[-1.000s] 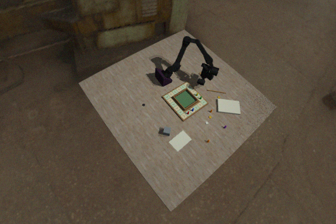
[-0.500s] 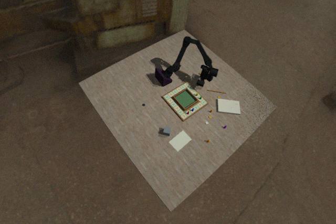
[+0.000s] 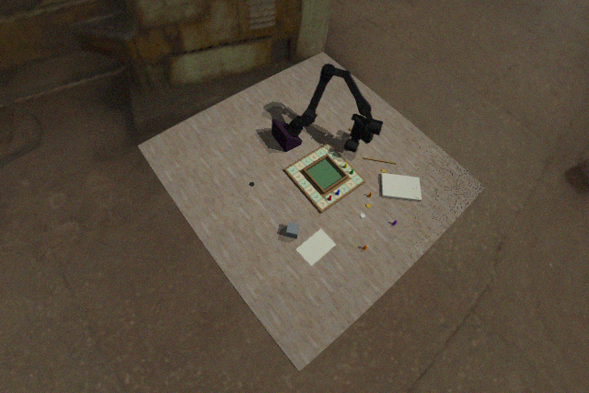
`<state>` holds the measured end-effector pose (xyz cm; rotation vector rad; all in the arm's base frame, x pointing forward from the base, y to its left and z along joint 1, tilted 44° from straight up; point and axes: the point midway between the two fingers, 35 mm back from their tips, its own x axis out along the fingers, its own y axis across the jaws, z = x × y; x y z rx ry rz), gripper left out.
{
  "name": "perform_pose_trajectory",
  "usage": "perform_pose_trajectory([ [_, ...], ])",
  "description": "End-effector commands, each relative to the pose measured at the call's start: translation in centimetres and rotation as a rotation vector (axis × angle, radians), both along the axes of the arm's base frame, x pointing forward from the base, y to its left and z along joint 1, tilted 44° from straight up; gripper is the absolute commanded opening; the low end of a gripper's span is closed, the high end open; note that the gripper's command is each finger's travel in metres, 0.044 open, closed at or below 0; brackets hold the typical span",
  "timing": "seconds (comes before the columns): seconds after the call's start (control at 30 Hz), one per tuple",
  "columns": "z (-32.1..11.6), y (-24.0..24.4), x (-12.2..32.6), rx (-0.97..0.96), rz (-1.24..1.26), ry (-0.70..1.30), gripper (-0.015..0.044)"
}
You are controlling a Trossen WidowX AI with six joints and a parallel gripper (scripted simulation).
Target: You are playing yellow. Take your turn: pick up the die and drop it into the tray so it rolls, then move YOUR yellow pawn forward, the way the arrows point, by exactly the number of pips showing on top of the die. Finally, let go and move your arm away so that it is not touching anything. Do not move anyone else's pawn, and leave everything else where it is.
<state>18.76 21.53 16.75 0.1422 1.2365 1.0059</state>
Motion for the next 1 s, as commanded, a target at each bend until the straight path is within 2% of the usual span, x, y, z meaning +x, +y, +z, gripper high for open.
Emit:
perform_pose_trajectory([
  [0.0,0.9,-0.7,0.8,0.02,-0.054,0.0,0.0],
  [0.77,8.2,-8.2,-0.8,-0.014,0.02,-0.003,0.0],
  [0.97,8.0,-8.6,-0.4,-0.017,-0.015,0.031,0.0],
])
